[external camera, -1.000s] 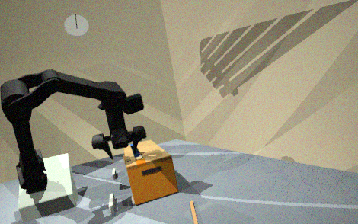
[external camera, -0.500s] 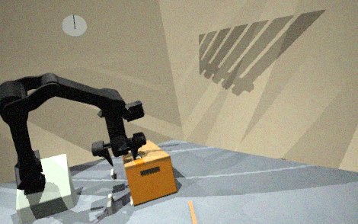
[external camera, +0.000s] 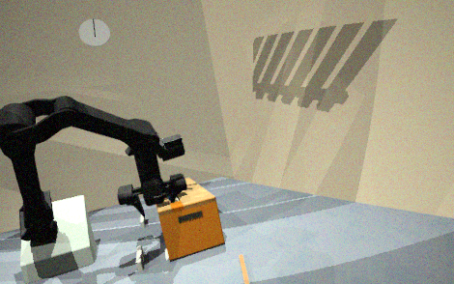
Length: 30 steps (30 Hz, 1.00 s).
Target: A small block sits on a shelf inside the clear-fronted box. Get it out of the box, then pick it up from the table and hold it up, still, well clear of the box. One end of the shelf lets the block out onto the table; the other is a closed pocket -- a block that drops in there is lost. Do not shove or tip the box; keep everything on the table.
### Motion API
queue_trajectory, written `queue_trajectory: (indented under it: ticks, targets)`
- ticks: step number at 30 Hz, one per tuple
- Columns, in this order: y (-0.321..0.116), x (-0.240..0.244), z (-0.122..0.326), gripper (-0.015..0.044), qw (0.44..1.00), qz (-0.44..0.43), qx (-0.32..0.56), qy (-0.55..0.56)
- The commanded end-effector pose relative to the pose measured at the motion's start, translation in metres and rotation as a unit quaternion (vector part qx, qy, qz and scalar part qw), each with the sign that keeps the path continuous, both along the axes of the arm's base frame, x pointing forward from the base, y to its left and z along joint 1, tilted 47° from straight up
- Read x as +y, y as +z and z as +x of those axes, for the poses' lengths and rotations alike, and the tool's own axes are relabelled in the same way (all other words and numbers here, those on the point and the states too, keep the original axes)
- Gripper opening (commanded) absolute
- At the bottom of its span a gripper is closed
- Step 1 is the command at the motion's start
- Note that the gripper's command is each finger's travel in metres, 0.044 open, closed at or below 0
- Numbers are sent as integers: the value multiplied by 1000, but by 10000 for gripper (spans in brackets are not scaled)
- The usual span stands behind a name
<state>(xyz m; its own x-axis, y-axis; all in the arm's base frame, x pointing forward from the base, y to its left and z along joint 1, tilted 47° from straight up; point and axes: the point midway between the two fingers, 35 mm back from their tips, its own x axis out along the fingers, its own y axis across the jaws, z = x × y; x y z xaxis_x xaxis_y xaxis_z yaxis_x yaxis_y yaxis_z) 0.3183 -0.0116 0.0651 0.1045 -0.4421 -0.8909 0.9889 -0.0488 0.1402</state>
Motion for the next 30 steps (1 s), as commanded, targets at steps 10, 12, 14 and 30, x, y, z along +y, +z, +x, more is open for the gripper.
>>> queue_trajectory:
  ticks: [10, 12, 14, 30]
  targets:
    - [-18, 17, 3, 400, 1000, 1, 0, -1]
    - [-21, 20, 4, 400, 1000, 1, 0, -1]
    - [-24, 23, 4, 400, 1000, 1, 0, -1]
    - [-48, 47, 9, 400, 1000, 2, 0, -1]
